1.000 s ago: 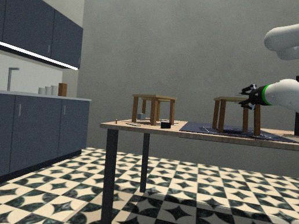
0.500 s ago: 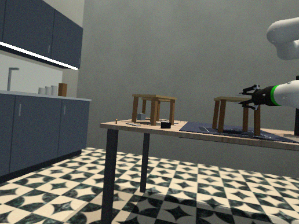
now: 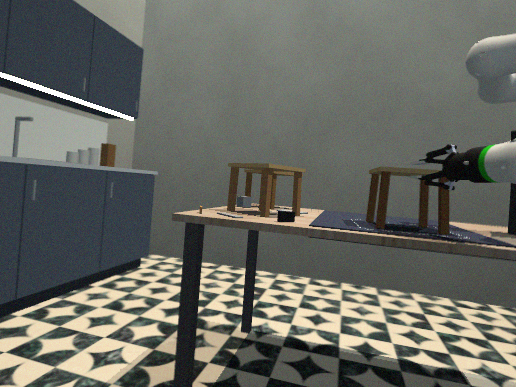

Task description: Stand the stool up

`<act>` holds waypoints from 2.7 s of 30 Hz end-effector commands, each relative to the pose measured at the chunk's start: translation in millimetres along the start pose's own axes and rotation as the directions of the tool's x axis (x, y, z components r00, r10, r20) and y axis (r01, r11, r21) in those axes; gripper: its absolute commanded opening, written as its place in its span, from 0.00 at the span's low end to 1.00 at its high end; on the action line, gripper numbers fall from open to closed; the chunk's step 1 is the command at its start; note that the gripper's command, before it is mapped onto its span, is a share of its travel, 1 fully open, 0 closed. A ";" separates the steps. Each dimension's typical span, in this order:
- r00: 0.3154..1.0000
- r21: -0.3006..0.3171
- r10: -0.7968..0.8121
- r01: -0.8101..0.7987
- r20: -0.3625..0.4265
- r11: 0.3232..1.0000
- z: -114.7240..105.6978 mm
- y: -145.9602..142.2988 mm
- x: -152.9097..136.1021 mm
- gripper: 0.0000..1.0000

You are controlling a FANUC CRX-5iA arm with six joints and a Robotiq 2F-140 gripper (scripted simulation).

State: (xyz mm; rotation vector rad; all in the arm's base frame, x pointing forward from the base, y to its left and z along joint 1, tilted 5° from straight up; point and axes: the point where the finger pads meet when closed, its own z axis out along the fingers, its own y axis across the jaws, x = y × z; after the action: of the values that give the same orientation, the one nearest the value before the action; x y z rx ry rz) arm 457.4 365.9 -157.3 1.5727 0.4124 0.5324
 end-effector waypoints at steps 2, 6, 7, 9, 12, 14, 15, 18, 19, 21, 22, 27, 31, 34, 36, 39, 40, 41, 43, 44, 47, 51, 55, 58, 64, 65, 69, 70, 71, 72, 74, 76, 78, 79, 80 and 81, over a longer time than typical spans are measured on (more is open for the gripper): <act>1.000 -0.001 0.002 -0.002 0.001 1.000 -33.2 0.8 0.9 0.33; 1.000 -0.001 0.002 -0.002 0.001 1.000 -51.6 0.8 0.9 0.33; 1.000 -0.001 0.002 -0.002 0.001 1.000 -54.9 0.8 0.9 0.33; 1.000 -0.001 0.002 -0.002 0.001 1.000 -59.9 0.8 0.9 0.33; 1.000 -0.001 0.002 -0.002 0.001 1.000 -61.6 0.8 0.9 0.33; 1.000 -0.001 0.002 -0.002 0.001 1.000 -63.7 0.8 0.9 0.33; 1.000 -0.001 0.002 -0.002 0.001 1.000 -64.1 0.8 0.9 0.33; 1.000 -0.001 0.002 -0.002 0.001 1.000 -64.3 0.8 0.9 0.33; 1.000 -0.001 0.002 -0.002 0.001 1.000 -64.3 0.8 0.9 0.33; 1.000 -0.001 0.002 -0.002 0.001 1.000 -64.3 0.9 0.9 0.33; 1.000 -0.001 0.002 -0.002 0.001 1.000 -64.3 1.4 0.9 0.33; 1.000 -0.001 0.002 -0.002 0.001 1.000 -64.5 6.9 0.9 0.33; 1.000 -0.001 0.002 -0.002 0.001 1.000 -64.7 16.0 1.0 0.33; 1.000 -0.001 0.002 -0.002 0.001 1.000 -65.0 28.7 1.1 0.33; 1.000 -0.001 0.002 -0.002 0.001 1.000 -65.3 38.4 1.2 0.33; 1.000 -0.001 0.002 -0.002 0.001 1.000 -65.7 53.4 1.3 0.33; 1.000 -0.001 0.002 -0.002 0.001 1.000 -65.8 58.1 1.3 0.33; 1.000 -0.001 0.002 -0.002 0.001 1.000 -65.9 62.5 1.4 0.33; 1.000 -0.001 0.002 -0.002 0.001 1.000 -66.1 70.0 1.4 0.33; 1.000 -0.001 0.002 -0.002 0.001 1.000 -66.1 70.0 1.4 0.33; 1.000 -0.001 0.002 -0.002 0.001 1.000 -66.2 75.6 1.4 0.33; 1.000 -0.001 0.002 -0.002 0.001 1.000 -66.3 80.5 1.5 0.33; 1.000 -0.001 0.002 -0.002 0.001 1.000 -66.3 80.7 1.5 0.33; 1.000 -0.001 0.002 -0.002 0.001 1.000 -66.3 80.7 1.5 0.33; 1.000 -0.001 0.002 -0.002 0.001 1.000 -66.3 80.7 1.5 0.33; 1.000 -0.001 0.002 -0.002 0.001 1.000 -66.3 80.7 1.5 0.33; 1.000 -0.001 0.002 -0.002 0.001 1.000 -66.3 80.7 1.5 0.33; 1.000 -0.001 0.002 -0.002 0.001 1.000 -66.3 80.7 1.5 0.33; 1.000 -0.001 0.002 -0.002 0.001 1.000 -66.3 80.7 1.5 0.33; 1.000 -0.001 0.002 -0.002 0.001 1.000 -66.3 80.7 1.5 0.33; 1.000 -0.001 0.002 -0.002 0.001 1.000 -66.3 80.7 1.5 0.33; 1.000 -0.001 0.002 -0.002 0.001 1.000 -66.3 80.7 1.5 0.33; 1.000 -0.001 0.002 -0.002 0.001 1.000 -66.3 80.7 1.5 0.33; 1.000 -0.001 0.002 -0.002 0.001 1.000 -66.3 80.7 1.5 0.33; 1.000 -0.001 0.002 -0.002 0.001 1.000 -66.3 80.7 1.5 0.33; 1.000 -0.001 0.002 -0.002 0.001 1.000 -66.3 80.7 1.5 0.33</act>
State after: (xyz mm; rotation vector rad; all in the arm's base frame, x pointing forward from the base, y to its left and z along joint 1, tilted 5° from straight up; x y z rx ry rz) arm 416.5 414.9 -75.8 1.5715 0.4109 0.5314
